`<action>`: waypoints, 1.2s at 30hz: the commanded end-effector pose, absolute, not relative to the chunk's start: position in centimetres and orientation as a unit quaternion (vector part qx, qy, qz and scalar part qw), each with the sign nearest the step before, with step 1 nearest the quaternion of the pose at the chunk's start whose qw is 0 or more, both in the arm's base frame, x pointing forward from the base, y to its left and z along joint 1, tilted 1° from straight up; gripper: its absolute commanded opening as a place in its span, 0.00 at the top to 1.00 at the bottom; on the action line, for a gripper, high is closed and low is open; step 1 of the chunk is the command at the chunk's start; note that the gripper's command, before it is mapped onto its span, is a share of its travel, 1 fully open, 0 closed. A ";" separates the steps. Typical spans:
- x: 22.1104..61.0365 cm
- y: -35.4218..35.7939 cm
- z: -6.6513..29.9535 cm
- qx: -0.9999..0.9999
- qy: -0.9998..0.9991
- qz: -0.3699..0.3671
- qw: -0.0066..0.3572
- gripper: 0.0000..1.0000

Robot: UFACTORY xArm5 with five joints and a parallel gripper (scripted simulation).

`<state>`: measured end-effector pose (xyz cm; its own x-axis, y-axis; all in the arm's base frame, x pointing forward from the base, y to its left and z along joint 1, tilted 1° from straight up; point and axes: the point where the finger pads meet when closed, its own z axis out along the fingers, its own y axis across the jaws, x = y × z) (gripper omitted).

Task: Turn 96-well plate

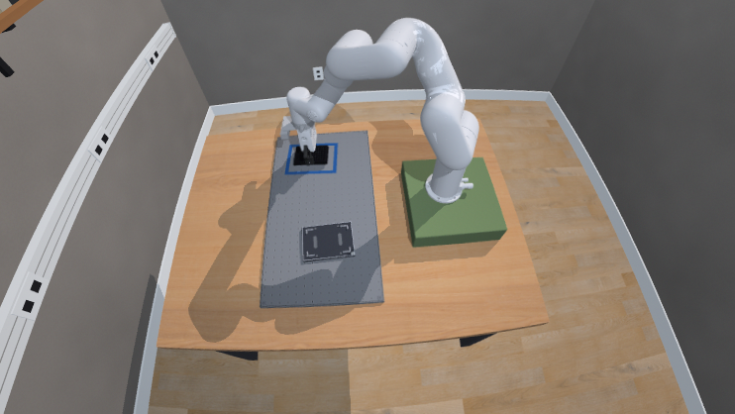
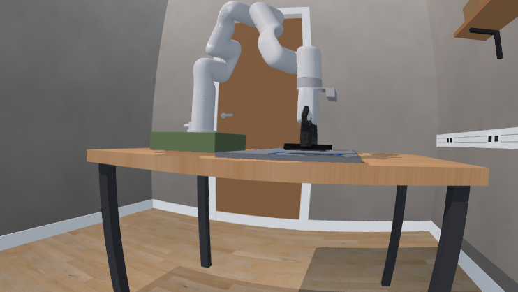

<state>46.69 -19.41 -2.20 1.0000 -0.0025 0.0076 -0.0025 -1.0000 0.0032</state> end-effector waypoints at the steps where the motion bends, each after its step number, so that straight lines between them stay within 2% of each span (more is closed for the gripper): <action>1: 46.9 -19.5 -2.1 1.000 -0.001 0.007 0.001 1.00; 36: 46.9 -19.5 -2.4 1.000 -0.001 0.007 0.001 1.00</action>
<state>46.75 -19.43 -2.52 1.0000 -0.0025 0.0089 -0.0025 -1.0000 0.0037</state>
